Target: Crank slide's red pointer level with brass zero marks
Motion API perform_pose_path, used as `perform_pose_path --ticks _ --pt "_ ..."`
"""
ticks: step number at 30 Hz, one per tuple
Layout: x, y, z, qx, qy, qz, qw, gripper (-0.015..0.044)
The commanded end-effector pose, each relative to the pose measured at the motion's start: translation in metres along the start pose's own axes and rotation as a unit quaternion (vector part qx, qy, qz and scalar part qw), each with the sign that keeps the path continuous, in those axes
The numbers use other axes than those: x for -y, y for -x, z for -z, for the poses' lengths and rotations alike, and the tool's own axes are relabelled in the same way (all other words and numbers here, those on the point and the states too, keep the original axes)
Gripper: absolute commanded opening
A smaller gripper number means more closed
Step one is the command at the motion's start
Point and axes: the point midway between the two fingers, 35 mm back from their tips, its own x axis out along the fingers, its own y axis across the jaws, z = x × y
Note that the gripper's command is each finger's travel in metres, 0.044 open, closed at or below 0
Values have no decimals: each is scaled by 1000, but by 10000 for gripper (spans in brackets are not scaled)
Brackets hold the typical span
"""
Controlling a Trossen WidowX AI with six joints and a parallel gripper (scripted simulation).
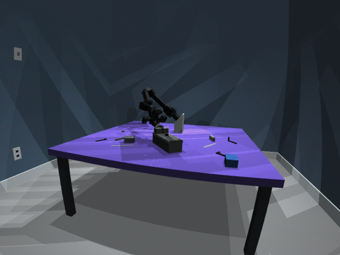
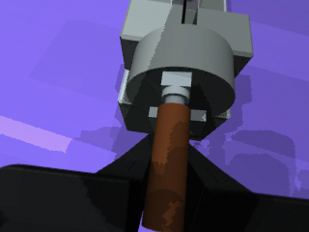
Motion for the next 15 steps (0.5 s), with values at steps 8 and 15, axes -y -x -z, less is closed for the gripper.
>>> perform_pose_path --ticks 8,15 --pt "10 1 -1 3 -2 11 1000 0" --pt "12 0 0 3 -2 11 1000 0"
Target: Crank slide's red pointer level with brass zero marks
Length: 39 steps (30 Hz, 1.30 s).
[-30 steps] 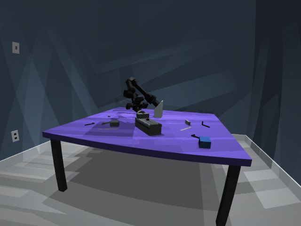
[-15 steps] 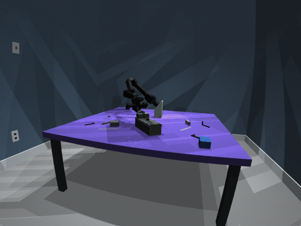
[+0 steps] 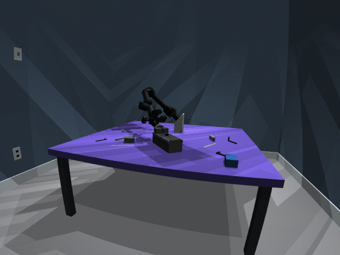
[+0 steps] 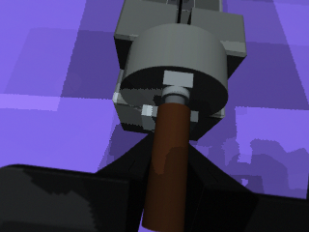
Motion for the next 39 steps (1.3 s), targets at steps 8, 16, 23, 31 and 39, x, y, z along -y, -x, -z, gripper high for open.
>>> perform_pose_path --ticks 8,16,23,31,39 --pt "12 -1 1 2 -3 11 1000 0" --pt "17 -2 3 2 -3 11 1000 0" --pt "23 -5 5 2 -3 11 1000 0" --pt "27 -10 10 2 -3 11 1000 0" --pt "31 -15 16 2 -2 11 1000 0"
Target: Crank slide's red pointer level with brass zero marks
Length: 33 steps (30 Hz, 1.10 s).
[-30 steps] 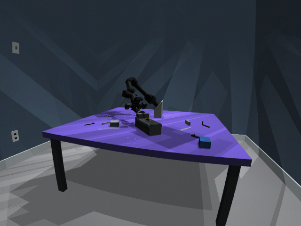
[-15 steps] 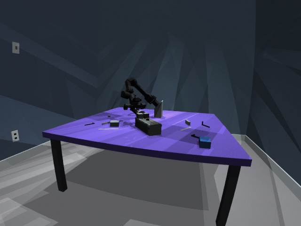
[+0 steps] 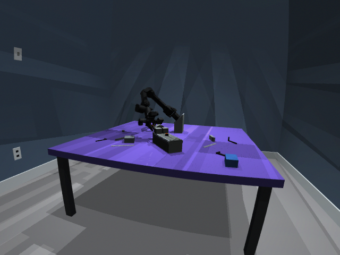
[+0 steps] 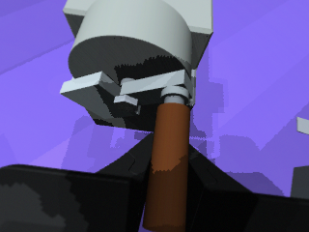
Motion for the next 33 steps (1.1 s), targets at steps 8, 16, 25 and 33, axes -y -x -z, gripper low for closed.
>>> perform_pose_path --ticks 8,16,25,33 --pt "6 -12 12 -2 -2 4 1000 0" --pt "4 -18 18 -3 -2 4 1000 0" --pt "0 -24 24 -3 -2 4 1000 0" --pt "-3 -28 27 -3 -2 4 1000 0"
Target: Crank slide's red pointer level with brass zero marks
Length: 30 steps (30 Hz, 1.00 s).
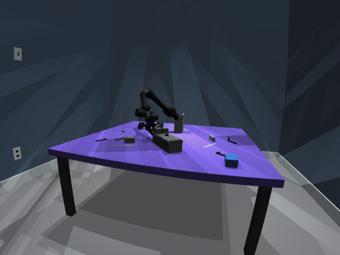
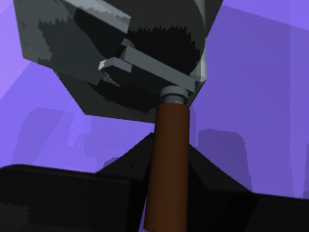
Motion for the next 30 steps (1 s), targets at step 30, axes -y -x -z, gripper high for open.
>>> perform_pose_path --ticks 30 --pt "-12 -11 10 -5 -1 -4 1000 0"
